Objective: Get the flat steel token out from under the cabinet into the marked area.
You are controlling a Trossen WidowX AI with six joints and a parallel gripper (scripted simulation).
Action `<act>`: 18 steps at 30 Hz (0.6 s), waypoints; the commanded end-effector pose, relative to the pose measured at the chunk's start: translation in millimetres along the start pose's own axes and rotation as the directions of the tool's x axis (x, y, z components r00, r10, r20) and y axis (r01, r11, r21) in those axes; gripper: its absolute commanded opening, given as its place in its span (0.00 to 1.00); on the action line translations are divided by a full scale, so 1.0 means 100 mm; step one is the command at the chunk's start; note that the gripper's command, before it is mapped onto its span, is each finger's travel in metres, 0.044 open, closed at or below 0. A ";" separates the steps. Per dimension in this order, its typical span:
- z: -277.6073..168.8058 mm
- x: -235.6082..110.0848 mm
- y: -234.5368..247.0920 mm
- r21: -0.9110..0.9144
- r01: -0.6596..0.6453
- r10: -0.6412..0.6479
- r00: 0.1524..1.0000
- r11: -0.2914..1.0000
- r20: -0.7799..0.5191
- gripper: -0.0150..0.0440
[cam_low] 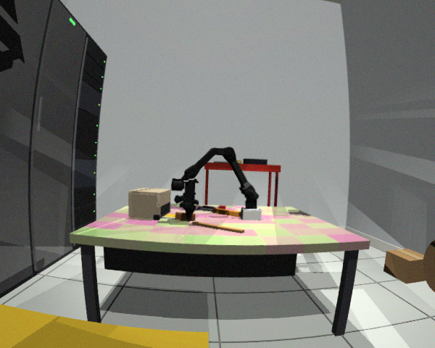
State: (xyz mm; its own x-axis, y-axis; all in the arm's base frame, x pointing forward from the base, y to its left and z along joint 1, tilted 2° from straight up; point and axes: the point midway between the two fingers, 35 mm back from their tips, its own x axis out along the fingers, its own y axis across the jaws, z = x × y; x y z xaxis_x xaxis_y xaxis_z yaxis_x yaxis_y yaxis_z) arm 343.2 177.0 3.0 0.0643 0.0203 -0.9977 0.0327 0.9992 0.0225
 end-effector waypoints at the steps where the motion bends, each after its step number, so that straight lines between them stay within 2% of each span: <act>1: 0.07 0.00 0.00 0.000 -0.001 0.001 1.000 1.000 0.004 0.25; 18: 0.24 -0.01 -0.01 0.000 -0.001 0.001 1.000 1.000 0.006 0.25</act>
State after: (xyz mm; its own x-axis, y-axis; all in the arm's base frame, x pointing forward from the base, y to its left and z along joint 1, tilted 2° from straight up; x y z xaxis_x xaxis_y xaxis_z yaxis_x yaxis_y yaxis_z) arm 361.4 176.3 4.6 0.0659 0.0200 -0.9976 0.0324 0.9992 0.0222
